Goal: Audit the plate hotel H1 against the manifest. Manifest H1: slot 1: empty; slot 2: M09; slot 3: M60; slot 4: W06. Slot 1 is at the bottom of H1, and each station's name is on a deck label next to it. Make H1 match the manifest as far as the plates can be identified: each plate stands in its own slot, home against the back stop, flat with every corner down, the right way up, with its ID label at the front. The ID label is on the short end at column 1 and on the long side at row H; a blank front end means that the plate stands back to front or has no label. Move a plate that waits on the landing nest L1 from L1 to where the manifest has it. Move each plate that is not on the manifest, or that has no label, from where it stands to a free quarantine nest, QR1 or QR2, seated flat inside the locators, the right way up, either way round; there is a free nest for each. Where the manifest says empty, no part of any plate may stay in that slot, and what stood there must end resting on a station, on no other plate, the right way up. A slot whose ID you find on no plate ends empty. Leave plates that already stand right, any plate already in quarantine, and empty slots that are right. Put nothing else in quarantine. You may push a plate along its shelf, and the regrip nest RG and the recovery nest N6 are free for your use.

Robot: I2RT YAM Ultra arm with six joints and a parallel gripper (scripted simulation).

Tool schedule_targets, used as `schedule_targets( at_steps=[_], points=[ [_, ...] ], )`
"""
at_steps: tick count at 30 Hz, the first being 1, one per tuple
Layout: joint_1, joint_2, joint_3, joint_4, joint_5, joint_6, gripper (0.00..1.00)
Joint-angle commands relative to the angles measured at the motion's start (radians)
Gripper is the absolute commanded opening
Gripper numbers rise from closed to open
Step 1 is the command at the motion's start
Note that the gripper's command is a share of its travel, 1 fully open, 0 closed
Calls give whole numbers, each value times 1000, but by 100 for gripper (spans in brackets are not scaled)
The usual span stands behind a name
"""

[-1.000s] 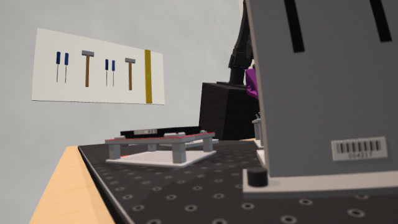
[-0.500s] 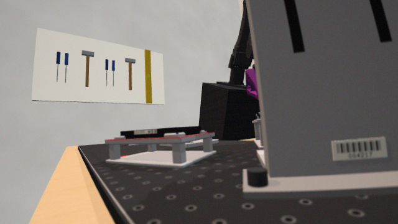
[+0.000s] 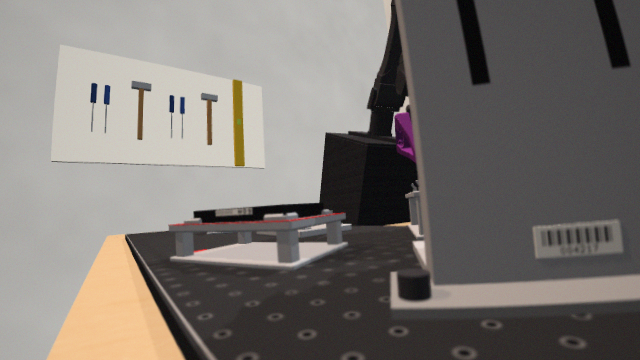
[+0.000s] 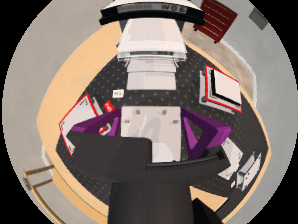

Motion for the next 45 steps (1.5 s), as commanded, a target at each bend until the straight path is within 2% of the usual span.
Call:
schedule_targets(
  at_steps=[1, 13, 45],
  points=[
    [3, -7, -13, 13, 9, 3, 100],
    [26, -12, -75, 68, 30, 13, 100],
    [75, -234, -229, -5, 73, 36, 100]
  ],
)
